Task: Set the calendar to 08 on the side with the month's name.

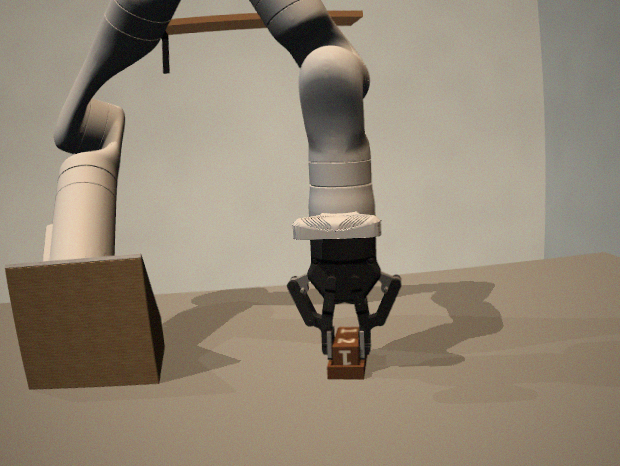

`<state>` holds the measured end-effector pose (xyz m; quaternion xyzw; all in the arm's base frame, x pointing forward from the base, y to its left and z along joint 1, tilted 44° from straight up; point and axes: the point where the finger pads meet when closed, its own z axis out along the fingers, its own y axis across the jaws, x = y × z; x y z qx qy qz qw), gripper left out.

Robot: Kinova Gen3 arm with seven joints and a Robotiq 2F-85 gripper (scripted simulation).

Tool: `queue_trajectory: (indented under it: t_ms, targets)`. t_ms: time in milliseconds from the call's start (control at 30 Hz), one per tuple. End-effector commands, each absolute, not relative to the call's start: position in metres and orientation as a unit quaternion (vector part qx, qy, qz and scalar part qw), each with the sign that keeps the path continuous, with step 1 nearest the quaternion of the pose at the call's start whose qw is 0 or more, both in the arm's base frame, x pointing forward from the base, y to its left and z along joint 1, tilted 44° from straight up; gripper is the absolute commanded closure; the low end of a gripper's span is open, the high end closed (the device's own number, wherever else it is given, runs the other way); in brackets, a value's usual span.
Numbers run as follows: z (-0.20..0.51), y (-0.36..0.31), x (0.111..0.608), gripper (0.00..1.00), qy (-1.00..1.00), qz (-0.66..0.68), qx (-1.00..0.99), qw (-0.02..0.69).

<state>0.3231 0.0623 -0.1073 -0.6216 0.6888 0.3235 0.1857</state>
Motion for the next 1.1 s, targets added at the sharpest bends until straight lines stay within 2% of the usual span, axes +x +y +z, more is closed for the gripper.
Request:
queue_trajectory:
  t_ms: [0,567,600,667,700,767,800,867,900,967,1000,1067]
  targets:
    - [-0.1072,0.0617,0.3236,0.72,0.689,0.323,-0.622,0.186]
    - [-0.1072,0.0617,0.3236,0.72,0.689,0.323,-0.622,0.186]
    - [-0.1072,0.0617,0.3236,0.68,0.689,0.323,-0.622,0.186]
    - [-0.1072,0.0617,0.3236,0.68,0.689,0.323,-0.622,0.186]
    - [-0.1072,0.0617,0.3236,0.64,0.689,0.323,-0.622,0.186]
    - [-0.1072,0.0617,0.3236,0.64,0.689,0.323,-0.622,0.186]
    - [-0.1072,0.0617,0.3236,0.60,0.689,0.323,-0.622,0.186]
    - [-0.1072,0.0617,0.3236,0.60,0.689,0.323,-0.622,0.186]
    - [-0.1072,0.0617,0.3236,0.56,0.689,0.323,-0.622,0.186]
    - [-0.1072,0.0617,0.3236,0.56,0.689,0.323,-0.622,0.186]
    - [-0.1072,0.0617,0.3236,0.52,0.689,0.323,-0.622,0.186]
    - [-0.1072,0.0617,0.3236,0.52,0.689,0.323,-0.622,0.186]
